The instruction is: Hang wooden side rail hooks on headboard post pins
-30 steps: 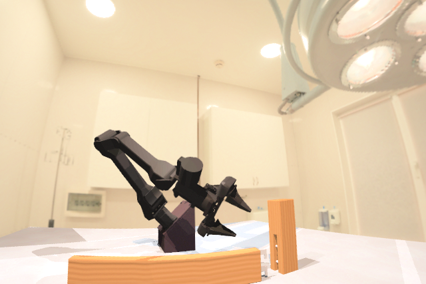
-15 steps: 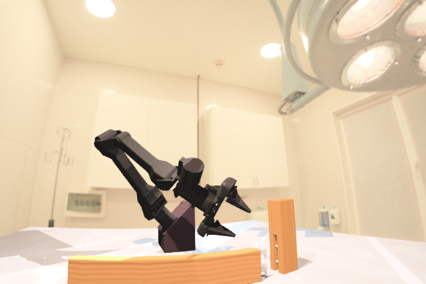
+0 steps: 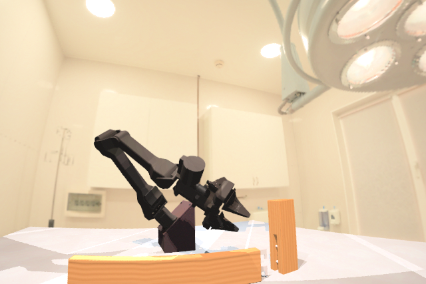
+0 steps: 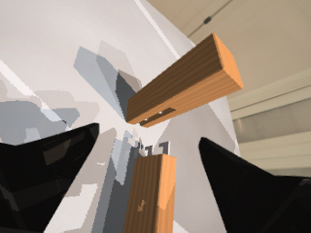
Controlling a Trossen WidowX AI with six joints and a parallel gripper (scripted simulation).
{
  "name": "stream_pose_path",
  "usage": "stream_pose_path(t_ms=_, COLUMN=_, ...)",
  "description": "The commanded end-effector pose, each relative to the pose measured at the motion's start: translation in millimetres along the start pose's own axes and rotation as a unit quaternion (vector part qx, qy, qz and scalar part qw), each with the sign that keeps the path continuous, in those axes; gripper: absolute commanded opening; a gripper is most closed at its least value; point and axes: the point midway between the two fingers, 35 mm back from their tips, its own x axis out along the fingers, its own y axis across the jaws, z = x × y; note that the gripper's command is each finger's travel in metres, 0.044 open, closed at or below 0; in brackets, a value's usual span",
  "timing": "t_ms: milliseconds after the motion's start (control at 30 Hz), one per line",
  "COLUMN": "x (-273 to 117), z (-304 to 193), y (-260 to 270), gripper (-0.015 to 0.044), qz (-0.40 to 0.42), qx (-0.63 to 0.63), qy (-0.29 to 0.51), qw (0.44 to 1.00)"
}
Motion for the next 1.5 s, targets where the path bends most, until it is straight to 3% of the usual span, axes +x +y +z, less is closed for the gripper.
stream_pose_path(t_ms=0, x=-0.1, z=0.6, y=-9.8, gripper=0.044, qz=0.001, qx=0.113, qy=-0.007, qw=0.994)
stream_pose_path(t_ms=333, x=-1.4, z=0.4, y=-25.7, gripper=0.044, qz=0.016, qx=0.399, qy=-0.014, qw=0.917)
stream_pose_path(t_ms=1133, x=-1.3, z=0.2, y=-26.2, gripper=0.044, qz=0.017, qx=0.409, qy=-0.012, qw=0.912)
stream_pose_path(t_ms=1467, x=5.6, z=-11.1, y=-33.7, gripper=0.044, qz=0.038, qx=0.637, qy=0.092, qw=0.765)
